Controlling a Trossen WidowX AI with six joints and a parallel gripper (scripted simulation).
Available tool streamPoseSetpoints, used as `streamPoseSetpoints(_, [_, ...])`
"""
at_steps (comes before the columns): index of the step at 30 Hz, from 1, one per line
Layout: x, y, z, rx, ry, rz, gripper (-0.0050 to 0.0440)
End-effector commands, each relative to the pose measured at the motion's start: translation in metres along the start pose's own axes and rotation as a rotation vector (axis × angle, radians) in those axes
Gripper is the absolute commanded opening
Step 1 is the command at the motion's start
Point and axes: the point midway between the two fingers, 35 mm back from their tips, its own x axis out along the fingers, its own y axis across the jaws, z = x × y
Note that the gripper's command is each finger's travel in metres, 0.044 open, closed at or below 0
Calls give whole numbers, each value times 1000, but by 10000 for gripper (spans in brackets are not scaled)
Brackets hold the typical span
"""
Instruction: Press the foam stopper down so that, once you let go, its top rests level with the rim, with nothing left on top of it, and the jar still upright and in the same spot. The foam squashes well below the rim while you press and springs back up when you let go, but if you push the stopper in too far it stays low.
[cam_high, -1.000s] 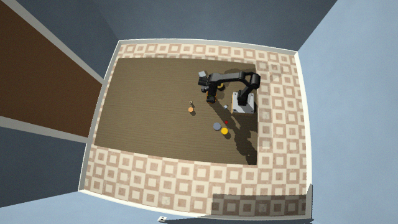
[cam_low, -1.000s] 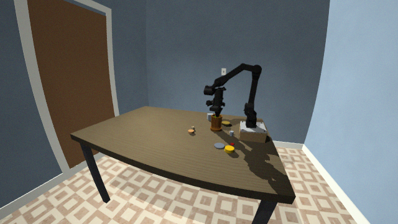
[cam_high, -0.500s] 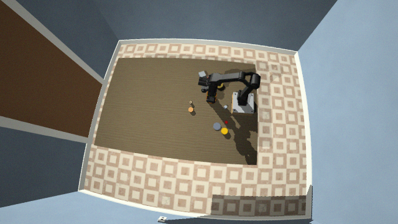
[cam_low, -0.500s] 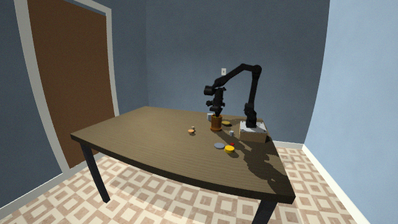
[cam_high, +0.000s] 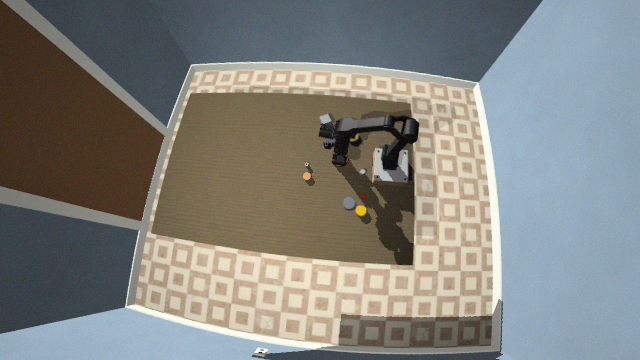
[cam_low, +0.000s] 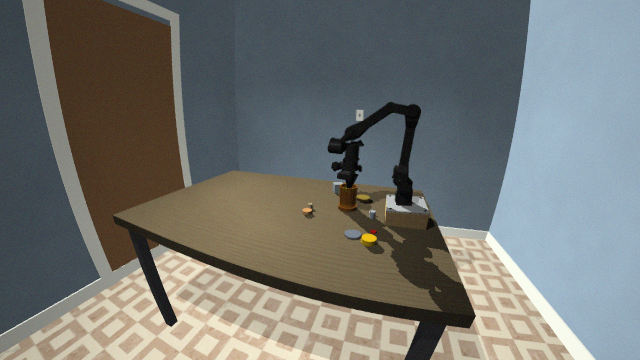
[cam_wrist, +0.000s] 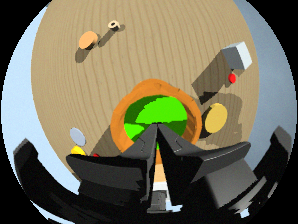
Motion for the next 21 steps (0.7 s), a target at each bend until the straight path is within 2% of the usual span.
streamPoseSetpoints(1, [1,0,-1,2,3,1,0])
streamPoseSetpoints(21, [3,0,-3,2,4,1,0])
